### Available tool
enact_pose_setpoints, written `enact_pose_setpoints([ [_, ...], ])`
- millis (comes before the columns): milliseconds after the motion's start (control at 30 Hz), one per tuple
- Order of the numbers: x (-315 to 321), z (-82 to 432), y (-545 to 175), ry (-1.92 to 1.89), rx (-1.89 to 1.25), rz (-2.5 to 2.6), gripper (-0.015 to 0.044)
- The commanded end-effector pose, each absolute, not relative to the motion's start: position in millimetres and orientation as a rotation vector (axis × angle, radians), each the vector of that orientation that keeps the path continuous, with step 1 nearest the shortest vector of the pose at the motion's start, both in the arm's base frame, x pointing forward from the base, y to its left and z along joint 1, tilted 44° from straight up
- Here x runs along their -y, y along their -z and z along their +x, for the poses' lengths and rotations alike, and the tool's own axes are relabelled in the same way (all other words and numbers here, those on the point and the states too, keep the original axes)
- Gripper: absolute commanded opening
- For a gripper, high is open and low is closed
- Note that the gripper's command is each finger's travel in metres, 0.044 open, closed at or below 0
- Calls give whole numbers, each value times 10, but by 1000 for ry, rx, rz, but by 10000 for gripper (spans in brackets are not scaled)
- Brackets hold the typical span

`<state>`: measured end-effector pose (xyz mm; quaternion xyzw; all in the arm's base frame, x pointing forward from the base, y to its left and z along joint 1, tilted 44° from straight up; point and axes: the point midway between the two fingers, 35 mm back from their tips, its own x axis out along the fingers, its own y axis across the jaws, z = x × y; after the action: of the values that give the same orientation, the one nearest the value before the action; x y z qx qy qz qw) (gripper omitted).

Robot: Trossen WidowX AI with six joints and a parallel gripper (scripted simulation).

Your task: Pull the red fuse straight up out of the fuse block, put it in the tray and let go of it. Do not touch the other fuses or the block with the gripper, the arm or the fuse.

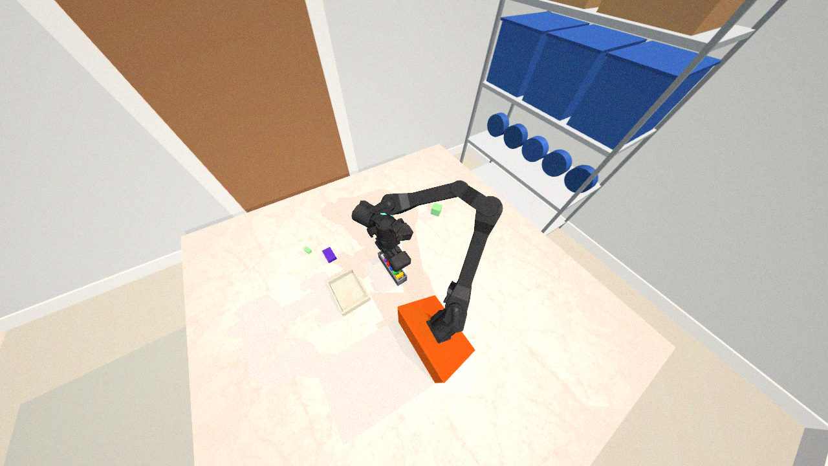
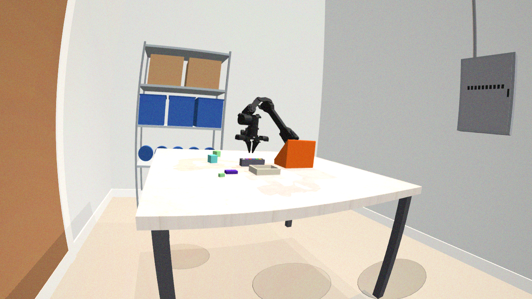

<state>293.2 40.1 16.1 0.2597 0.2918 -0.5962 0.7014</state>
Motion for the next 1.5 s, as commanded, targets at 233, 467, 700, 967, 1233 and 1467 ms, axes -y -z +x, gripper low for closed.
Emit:
enact_pose_setpoints([
  [233, -323, 2920, -85, 1334, -651, 579, 74],
  [467, -275, 2928, -37, 1334, -651, 579, 74],
  [700, -226, 2937, 9, 1334, -651, 579, 74],
  [967, -179, 2945, 50, 1334, -650, 578, 74],
  [1233, -179, 2945, 50, 1334, -650, 578, 74],
  [1467, -163, 2948, 67, 1334, -650, 578, 74],
])
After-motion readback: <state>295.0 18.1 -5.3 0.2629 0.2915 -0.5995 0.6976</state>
